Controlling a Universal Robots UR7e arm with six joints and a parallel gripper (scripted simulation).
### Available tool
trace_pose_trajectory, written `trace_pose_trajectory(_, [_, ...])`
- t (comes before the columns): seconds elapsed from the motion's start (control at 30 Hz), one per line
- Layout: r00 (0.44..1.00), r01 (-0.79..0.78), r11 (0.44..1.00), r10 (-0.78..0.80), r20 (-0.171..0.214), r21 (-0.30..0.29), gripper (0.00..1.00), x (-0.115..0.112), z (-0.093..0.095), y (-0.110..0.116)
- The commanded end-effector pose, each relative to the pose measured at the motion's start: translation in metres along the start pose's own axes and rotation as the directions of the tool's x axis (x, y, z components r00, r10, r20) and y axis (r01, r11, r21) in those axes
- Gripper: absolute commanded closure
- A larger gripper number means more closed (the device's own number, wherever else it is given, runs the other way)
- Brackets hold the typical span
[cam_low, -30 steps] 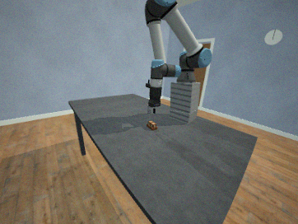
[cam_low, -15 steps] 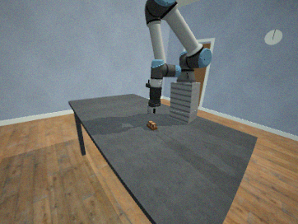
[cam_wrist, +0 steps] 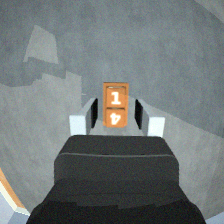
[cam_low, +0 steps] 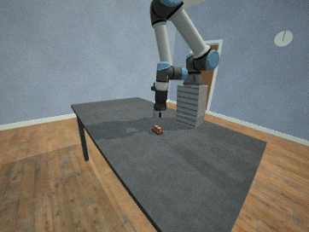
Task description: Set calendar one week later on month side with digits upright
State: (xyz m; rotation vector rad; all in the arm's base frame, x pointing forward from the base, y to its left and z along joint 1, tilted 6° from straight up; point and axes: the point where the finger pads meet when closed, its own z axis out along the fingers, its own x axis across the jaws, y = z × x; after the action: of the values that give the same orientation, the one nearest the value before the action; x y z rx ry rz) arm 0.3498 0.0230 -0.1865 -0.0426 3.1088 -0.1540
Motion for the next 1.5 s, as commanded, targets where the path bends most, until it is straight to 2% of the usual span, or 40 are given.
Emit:
trace_pose_trajectory(0.0, [1.0,0.0,1.0,0.0,0.001,0.0,0.13,0.0,0.001,0.0])
trace_pose_trajectory(0.4, [1.0,0.0,1.0,0.0,0.001,0.0,0.13,0.0,0.011,0.0])
trace_pose_trajectory(0.9, [1.0,0.0,1.0,0.0,0.001,0.0,0.13,0.0,0.034,0.0])
trace_pose_trajectory(1.47, [1.0,0.0,1.0,0.0,0.001,0.0,0.13,0.0,0.05,0.0])
